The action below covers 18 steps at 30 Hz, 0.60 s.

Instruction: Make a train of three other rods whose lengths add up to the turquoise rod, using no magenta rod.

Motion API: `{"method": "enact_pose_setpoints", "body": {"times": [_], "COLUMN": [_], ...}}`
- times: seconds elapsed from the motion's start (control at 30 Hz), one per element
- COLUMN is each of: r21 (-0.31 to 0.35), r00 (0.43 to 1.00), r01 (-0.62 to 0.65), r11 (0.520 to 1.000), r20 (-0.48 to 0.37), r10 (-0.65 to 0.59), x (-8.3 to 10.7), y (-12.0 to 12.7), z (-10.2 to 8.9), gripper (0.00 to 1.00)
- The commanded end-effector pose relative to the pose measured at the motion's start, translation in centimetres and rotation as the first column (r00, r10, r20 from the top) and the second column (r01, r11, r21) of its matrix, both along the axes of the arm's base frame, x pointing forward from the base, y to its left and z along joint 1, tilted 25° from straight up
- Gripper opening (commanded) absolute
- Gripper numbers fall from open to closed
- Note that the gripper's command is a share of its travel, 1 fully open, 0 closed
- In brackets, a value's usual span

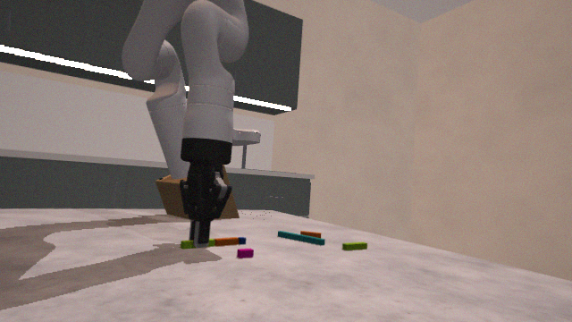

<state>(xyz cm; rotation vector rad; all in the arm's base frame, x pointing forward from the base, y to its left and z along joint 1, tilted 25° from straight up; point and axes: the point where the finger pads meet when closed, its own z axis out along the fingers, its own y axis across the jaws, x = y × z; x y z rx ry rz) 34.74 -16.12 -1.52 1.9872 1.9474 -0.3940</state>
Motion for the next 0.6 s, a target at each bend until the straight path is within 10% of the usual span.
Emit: {"method": "enact_pose_setpoints", "body": {"times": [0.0, 0.57], "r21": [0.004, -0.002], "r00": [1.000, 1.000], "r01": [0.007, 0.010], "r11": [1.000, 1.000], "r20": [0.007, 0.007], "r10": [-0.007, -0.010], "x": [0.2, -0.1], "y": [0.2, 2.5], "z": [0.0, 5.7], "gripper": [0.05, 0.05]}}
